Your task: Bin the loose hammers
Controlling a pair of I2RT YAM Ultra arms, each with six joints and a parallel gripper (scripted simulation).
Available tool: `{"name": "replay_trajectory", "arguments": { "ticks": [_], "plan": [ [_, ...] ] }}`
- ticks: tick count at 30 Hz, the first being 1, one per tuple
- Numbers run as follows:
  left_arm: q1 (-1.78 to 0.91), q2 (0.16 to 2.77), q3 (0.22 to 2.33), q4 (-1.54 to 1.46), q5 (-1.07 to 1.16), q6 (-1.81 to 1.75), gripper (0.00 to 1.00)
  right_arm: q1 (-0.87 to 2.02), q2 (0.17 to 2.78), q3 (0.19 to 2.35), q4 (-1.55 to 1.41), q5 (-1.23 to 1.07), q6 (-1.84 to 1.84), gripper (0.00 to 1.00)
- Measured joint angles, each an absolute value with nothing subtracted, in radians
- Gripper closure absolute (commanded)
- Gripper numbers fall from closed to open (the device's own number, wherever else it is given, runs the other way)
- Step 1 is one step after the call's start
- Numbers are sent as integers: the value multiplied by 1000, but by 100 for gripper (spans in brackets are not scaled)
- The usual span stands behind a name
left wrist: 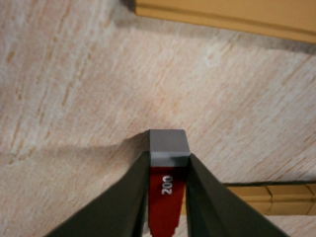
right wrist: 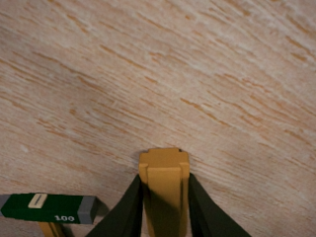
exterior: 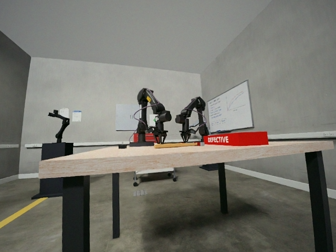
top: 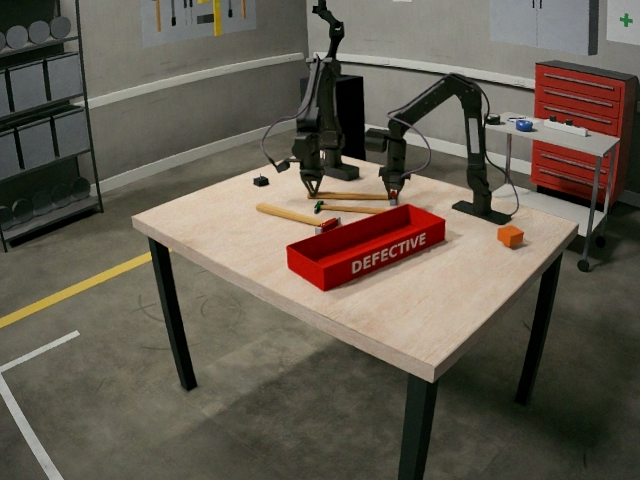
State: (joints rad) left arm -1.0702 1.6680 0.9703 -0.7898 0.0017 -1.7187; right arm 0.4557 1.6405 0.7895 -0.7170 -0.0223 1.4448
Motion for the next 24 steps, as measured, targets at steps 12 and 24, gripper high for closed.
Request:
{"name": "replay_trajectory", "arguments": {
  "ticks": [12, 24],
  "plan": [
    [-1070, 1668, 969, -790, 3, -1718, 59, 458, 1641, 789, -719, -19, 1445, 77],
    [-1070, 1613, 957, -809, 3, -1722, 58, 458, 1641, 789, -719, -18, 1445, 77]
  ]
}}
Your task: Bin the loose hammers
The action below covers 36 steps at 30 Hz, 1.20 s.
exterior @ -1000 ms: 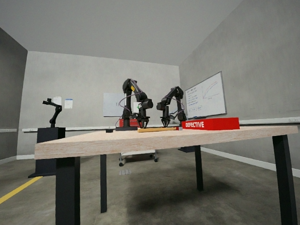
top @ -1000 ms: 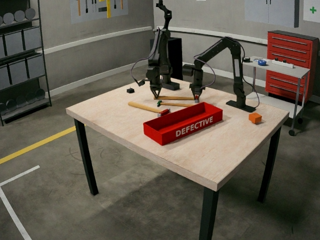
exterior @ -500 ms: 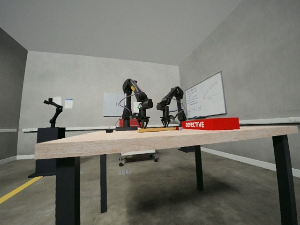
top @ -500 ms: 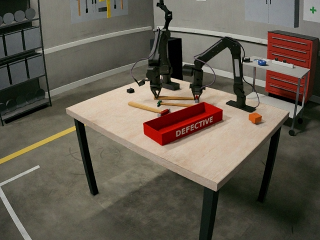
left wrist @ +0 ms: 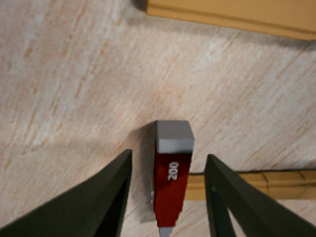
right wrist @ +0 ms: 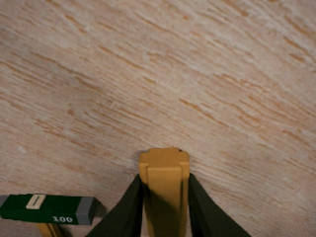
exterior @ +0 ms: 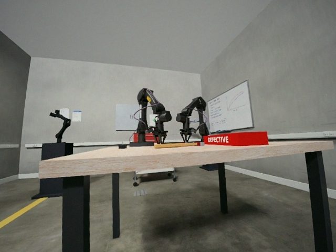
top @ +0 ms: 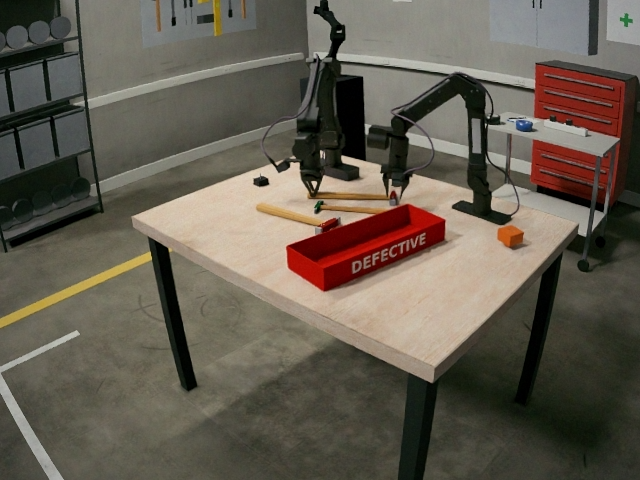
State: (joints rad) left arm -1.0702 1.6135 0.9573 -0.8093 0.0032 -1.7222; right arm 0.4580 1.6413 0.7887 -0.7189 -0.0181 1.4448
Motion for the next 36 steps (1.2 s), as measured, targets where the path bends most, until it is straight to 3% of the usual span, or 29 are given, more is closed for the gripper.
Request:
{"name": "replay_trajectory", "arguments": {
  "ticks": [1, 2, 4, 8, 18, 27, 36],
  "plan": [
    [-1070, 1607, 957, -816, 3, -1722, 58, 458, 1642, 789, -719, -18, 1445, 77],
    [-1070, 1603, 958, -825, 3, -1722, 46, 458, 1642, 789, -719, -18, 1445, 77],
    [-1070, 1597, 965, -841, 3, -1722, 46, 458, 1642, 789, -719, -18, 1445, 77],
    [-1070, 1590, 982, -867, 3, -1722, 1, 458, 1642, 789, -719, -18, 1445, 77],
    [-1070, 1546, 1105, -995, 3, -1721, 0, 458, 1642, 789, -719, -18, 1445, 77],
    [-1070, 1561, 1105, -1010, -2, -1676, 0, 458, 1642, 789, -719, -18, 1445, 77],
    [-1132, 1529, 1010, -897, -44, -1391, 0, 458, 1642, 789, -719, -18, 1445, 77]
  ]
}}
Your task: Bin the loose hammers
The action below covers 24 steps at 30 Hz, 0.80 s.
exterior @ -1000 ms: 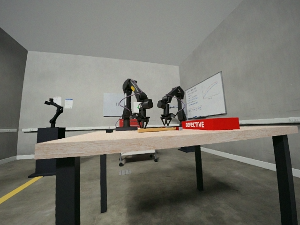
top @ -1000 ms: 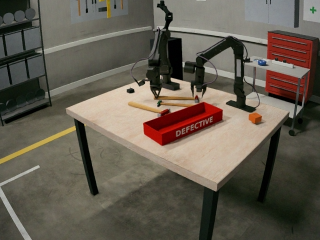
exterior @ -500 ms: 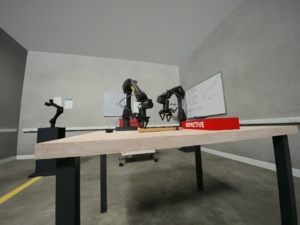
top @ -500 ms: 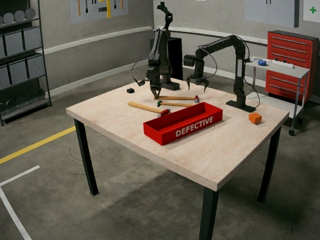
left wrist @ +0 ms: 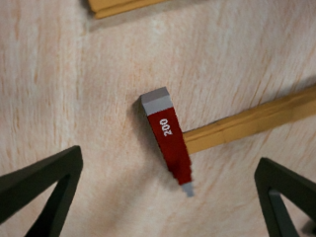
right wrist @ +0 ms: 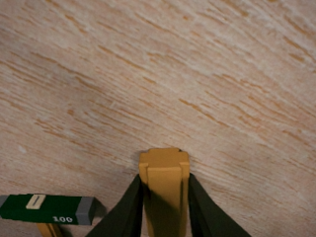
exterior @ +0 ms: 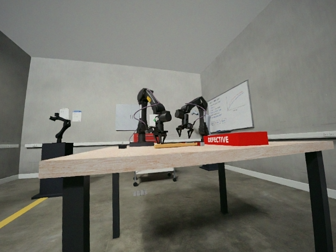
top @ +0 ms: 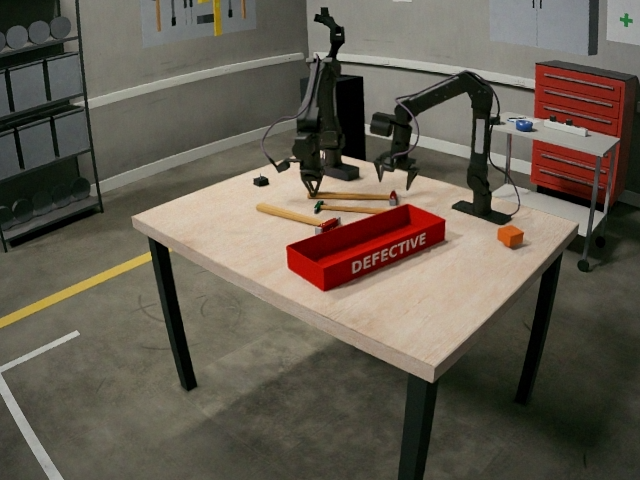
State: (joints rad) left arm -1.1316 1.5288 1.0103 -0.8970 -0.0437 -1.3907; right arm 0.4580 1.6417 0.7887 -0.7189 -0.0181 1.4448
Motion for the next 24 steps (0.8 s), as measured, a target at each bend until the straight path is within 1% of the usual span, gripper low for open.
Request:
{"name": "replay_trajectory", "arguments": {
  "ticks": [24],
  "plan": [
    [-1265, 1344, 735, -574, -131, -621, 0, 458, 1642, 789, -719, -18, 1445, 77]
  ]
}}
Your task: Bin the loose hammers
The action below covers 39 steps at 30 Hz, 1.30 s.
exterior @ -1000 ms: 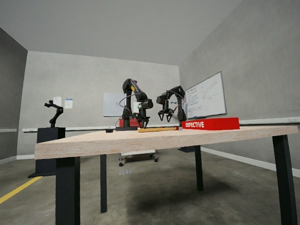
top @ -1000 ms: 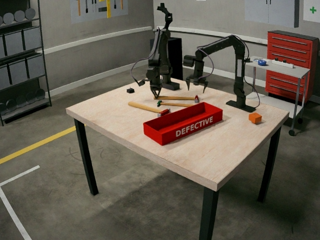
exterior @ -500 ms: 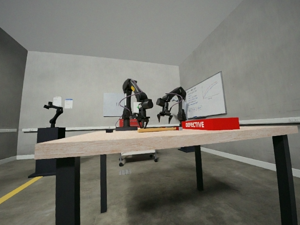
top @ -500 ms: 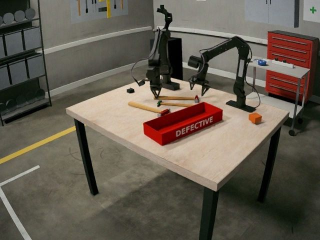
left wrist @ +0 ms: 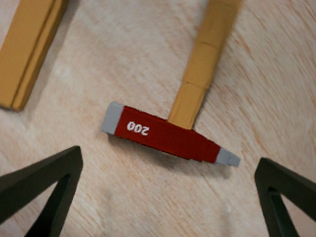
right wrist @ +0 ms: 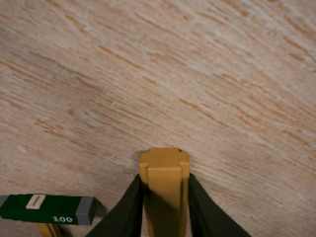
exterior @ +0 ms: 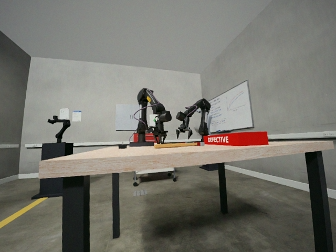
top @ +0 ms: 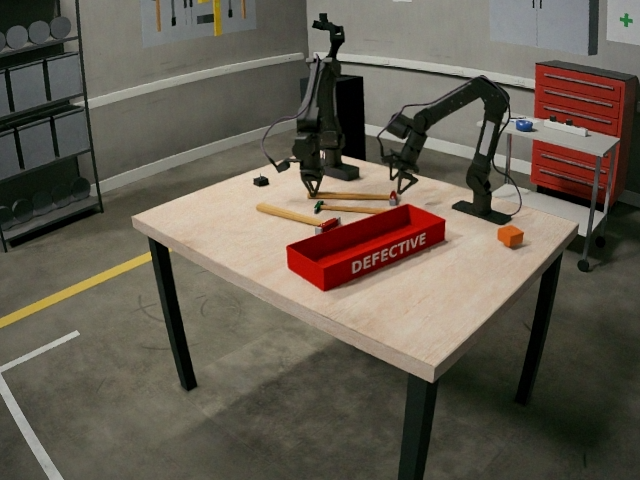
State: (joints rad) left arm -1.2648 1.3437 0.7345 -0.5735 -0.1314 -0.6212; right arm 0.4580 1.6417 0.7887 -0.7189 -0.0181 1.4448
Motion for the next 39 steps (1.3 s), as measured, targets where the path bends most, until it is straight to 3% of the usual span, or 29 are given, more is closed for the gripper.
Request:
{"name": "replay_trajectory", "arguments": {
  "ticks": [9, 25, 27, 29, 30, 39],
  "plan": [
    [-1320, 1272, 615, -467, -144, -371, 0, 458, 1642, 789, -719, -18, 1445, 77],
    [-1320, 1259, 599, -442, -144, -315, 0, 458, 1642, 789, -719, -18, 1445, 77],
    [-1320, 1259, 599, -442, -144, -315, 0, 458, 1641, 789, -719, -18, 1445, 58],
    [-1320, 1259, 599, -442, -144, -314, 0, 458, 1641, 789, -719, -16, 1445, 58],
    [-1320, 1259, 599, -442, -144, -314, 0, 458, 1641, 789, -719, -15, 1445, 46],
    [-1320, 1259, 599, -441, -144, -313, 0, 456, 1587, 776, -727, -6, 1443, 45]
  ]
}}
